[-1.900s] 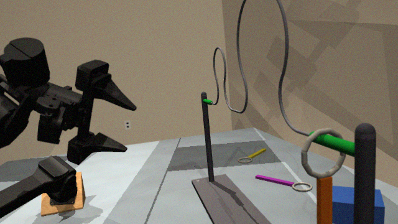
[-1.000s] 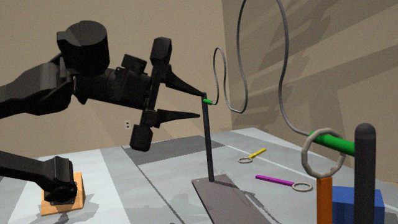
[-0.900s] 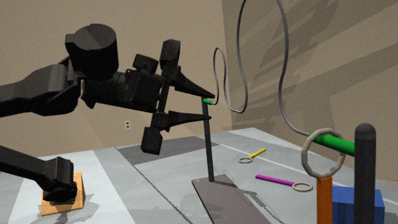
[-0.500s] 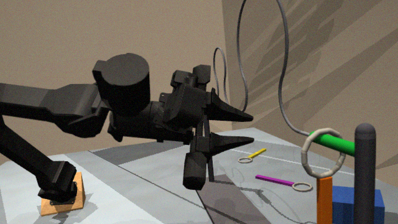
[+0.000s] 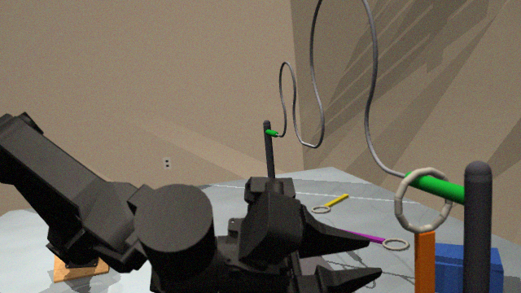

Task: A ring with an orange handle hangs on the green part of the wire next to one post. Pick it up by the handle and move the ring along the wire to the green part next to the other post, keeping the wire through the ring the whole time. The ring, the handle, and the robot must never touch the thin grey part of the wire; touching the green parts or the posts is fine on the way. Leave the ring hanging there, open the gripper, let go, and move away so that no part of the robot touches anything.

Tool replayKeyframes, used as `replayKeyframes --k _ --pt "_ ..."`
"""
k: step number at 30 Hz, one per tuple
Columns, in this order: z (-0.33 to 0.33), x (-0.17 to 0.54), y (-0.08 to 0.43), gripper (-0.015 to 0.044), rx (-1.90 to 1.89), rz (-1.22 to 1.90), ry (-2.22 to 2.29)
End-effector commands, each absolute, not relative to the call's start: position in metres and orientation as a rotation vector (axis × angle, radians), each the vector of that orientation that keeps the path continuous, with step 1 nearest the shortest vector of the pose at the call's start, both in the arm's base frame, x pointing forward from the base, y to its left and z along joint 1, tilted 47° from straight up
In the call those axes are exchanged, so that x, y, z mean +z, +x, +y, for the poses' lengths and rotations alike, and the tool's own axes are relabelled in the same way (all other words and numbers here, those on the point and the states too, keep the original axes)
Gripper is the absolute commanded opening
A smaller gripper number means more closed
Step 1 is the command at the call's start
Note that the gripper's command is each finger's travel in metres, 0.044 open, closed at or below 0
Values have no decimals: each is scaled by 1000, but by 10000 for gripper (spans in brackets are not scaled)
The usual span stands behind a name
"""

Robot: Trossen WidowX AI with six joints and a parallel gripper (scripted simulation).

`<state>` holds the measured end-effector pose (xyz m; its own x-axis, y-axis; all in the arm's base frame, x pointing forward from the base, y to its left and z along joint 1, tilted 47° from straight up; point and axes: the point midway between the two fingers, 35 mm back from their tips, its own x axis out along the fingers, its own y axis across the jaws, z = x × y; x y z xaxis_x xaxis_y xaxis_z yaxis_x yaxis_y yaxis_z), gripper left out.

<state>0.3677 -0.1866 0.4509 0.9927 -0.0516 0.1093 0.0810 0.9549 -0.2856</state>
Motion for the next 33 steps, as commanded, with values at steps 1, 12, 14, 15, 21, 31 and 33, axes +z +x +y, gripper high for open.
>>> replayKeyframes --k 1,12,14,15,21,31,33 --pt "-218 451 360 160 -42 -109 -427" --pt "-309 433 305 160 43 -105 -800" --pt "-319 430 296 160 54 -104 -843" --pt "-321 429 294 160 55 -104 -848" --pt "-320 428 297 160 55 -104 -848" --pt "-280 465 338 160 52 -110 -846" --pt "-279 466 339 160 52 -110 -846"
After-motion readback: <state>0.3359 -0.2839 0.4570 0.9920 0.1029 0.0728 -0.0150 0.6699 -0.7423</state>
